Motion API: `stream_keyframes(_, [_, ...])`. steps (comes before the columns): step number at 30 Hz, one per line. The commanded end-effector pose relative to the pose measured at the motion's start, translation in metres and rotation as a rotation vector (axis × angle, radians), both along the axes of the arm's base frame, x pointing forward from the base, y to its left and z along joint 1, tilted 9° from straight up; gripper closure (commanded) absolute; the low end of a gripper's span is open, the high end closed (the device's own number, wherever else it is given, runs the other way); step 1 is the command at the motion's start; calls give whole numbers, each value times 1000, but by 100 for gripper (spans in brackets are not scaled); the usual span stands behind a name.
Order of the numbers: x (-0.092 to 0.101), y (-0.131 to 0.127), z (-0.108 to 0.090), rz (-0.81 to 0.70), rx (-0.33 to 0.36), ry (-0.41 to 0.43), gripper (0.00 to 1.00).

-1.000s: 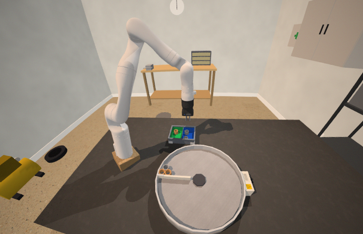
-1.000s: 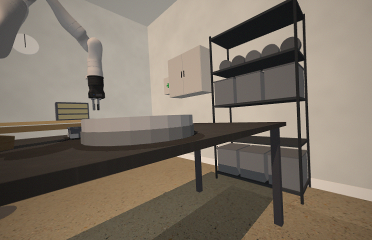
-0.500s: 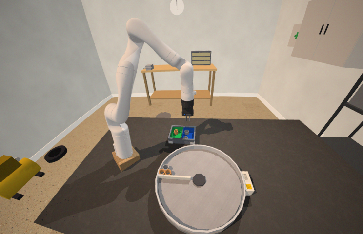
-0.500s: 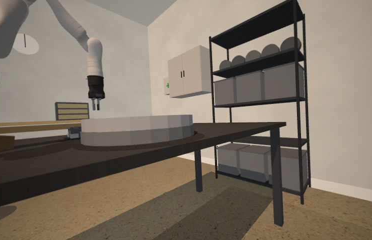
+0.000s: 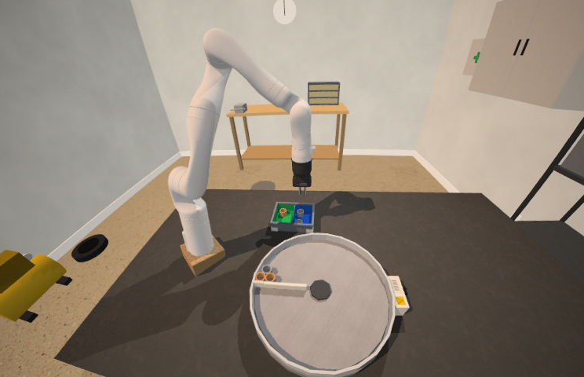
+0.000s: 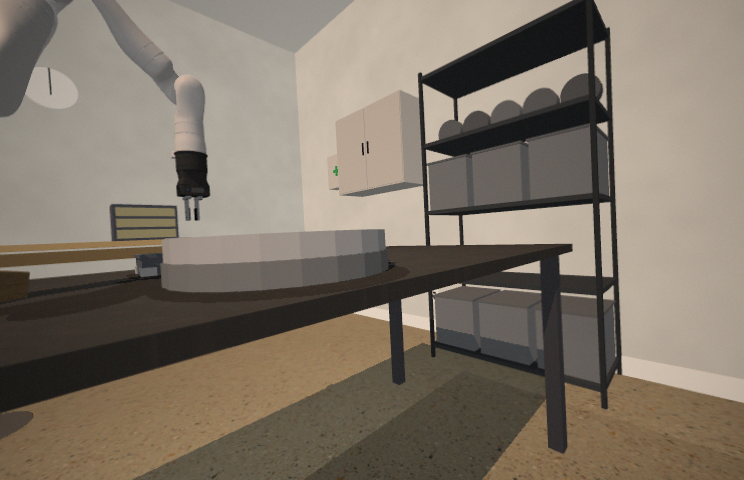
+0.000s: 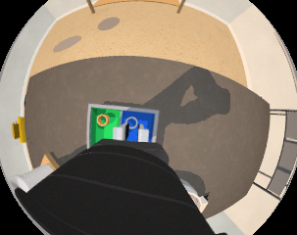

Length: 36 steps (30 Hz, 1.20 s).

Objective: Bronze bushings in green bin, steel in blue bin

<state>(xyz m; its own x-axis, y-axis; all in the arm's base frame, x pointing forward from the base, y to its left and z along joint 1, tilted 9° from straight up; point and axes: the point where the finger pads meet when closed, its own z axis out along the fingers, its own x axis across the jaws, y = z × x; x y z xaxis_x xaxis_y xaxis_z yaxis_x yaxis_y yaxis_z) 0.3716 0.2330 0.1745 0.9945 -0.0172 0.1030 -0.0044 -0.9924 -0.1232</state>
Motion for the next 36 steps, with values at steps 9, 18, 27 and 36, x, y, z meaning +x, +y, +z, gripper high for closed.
stream_keyframes(9, [-10, -52, -8, 0, 1, -1, 60])
stream_keyframes(18, [-21, -104, -17, 1, 2, -1, 60])
stream_keyframes(27, [-31, -155, -26, 1, 2, -2, 60])
stream_keyframes(36, [-42, -207, -35, 1, 3, -2, 60])
